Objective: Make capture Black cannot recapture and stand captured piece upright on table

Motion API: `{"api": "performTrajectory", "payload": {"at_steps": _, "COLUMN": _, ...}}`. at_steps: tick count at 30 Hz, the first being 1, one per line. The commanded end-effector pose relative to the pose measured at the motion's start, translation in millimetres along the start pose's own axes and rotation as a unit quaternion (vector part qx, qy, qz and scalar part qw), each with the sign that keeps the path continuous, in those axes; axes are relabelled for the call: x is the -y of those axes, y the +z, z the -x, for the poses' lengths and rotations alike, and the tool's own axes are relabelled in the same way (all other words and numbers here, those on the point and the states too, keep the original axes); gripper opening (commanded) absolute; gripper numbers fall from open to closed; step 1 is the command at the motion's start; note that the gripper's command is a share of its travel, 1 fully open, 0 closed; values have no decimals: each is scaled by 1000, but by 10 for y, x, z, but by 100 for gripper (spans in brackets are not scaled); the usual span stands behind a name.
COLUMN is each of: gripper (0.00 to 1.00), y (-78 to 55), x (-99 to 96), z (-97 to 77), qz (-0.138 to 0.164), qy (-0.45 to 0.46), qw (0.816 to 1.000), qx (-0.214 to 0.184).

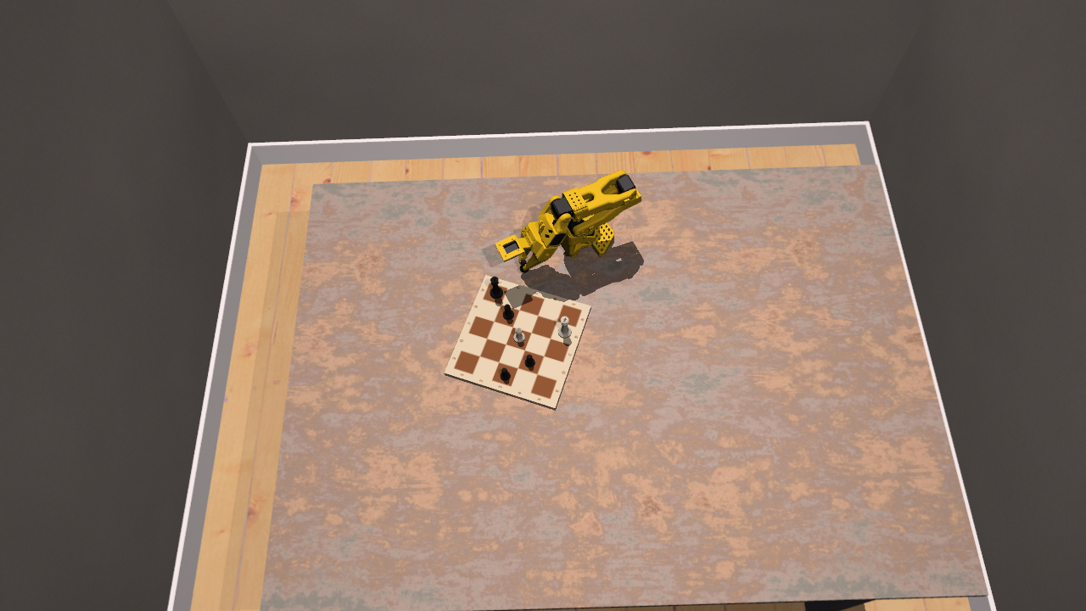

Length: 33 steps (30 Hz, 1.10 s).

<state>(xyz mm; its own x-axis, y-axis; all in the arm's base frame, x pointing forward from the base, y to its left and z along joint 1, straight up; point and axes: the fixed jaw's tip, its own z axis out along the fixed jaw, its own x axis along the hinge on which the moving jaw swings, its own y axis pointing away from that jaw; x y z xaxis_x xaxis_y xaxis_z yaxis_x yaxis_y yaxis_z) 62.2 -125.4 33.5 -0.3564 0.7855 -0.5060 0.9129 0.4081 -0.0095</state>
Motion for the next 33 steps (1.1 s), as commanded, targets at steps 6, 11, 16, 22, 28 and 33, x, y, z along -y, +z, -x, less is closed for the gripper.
{"api": "performTrajectory", "payload": {"at_steps": 6, "gripper": 0, "y": 88, "x": -17, "z": -38, "qz": 3, "qy": -7, "qw": 1000, "qx": 4}}
{"api": "performTrajectory", "payload": {"at_steps": 11, "gripper": 0, "y": 97, "x": -17, "z": -43, "qz": 3, "qy": -7, "qw": 1000, "qx": 4}}
{"api": "performTrajectory", "payload": {"at_steps": 16, "gripper": 0, "y": 99, "x": -17, "z": -44, "qz": 3, "qy": -7, "qw": 1000, "qx": 4}}
{"api": "performTrajectory", "payload": {"at_steps": 22, "gripper": 0, "y": 94, "x": -24, "z": -58, "qz": 4, "qy": -9, "qw": 1000, "qx": 4}}
{"api": "performTrajectory", "payload": {"at_steps": 28, "gripper": 0, "y": 93, "x": -26, "z": -61, "qz": 5, "qy": -10, "qw": 1000, "qx": 4}}
{"api": "performTrajectory", "payload": {"at_steps": 33, "gripper": 0, "y": 92, "x": -26, "z": -64, "qz": 5, "qy": -10, "qw": 1000, "qx": 4}}
